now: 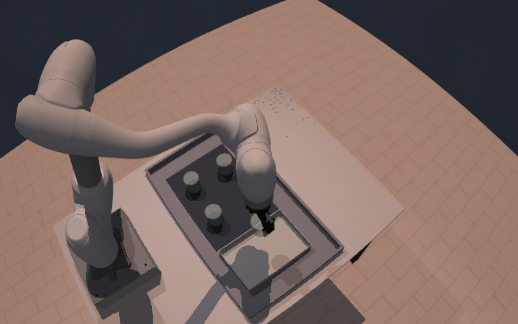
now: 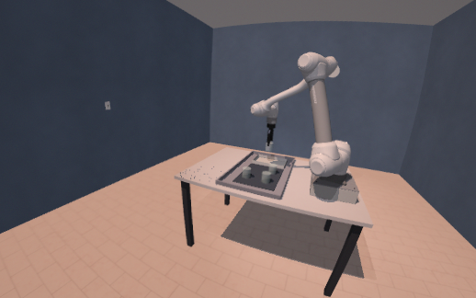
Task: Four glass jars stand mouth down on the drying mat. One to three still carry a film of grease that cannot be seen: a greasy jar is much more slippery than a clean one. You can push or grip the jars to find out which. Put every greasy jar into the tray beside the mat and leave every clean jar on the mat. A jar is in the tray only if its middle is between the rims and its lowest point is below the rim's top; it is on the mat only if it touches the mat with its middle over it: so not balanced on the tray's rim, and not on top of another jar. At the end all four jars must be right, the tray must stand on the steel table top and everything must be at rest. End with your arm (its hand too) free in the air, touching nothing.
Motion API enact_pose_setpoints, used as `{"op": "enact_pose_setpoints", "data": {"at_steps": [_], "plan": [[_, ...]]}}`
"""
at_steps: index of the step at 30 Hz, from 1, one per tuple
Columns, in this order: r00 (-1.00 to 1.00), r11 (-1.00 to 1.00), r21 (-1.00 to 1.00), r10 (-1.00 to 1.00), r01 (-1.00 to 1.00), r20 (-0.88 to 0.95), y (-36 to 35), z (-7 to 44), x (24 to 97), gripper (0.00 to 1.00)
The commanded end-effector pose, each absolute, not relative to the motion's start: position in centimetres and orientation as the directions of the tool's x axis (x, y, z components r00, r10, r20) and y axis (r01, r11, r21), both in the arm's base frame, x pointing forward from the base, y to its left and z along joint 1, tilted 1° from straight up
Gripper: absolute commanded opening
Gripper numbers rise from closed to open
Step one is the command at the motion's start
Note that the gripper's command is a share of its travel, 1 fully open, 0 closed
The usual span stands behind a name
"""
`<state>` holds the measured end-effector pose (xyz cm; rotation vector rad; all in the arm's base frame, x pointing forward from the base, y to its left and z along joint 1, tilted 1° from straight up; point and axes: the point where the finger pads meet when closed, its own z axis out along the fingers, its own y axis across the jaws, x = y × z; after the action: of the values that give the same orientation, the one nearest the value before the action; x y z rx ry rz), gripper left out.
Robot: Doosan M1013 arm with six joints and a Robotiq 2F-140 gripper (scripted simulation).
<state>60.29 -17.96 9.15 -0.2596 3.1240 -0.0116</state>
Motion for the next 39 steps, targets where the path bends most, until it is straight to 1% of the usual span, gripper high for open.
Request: {"op": "enact_pose_setpoints", "data": {"at_steps": [1,14,21,39], "plan": [[-0.986,0.986,-0.008,-0.165,-0.165,-0.006,-18.8,9.2,60.1,0.0],[-0.986,0.986,-0.008,-0.165,-0.165,-0.006,-22.4,9.2,59.5,0.0],[-0.986,0.986,-0.008,-0.165,-0.165,-0.006,-22.4,9.2,59.5,0.0],[-0.986,0.986,-0.008,-0.165,-0.165,-0.006,-22.4,5.0,59.5,0.0]]}}
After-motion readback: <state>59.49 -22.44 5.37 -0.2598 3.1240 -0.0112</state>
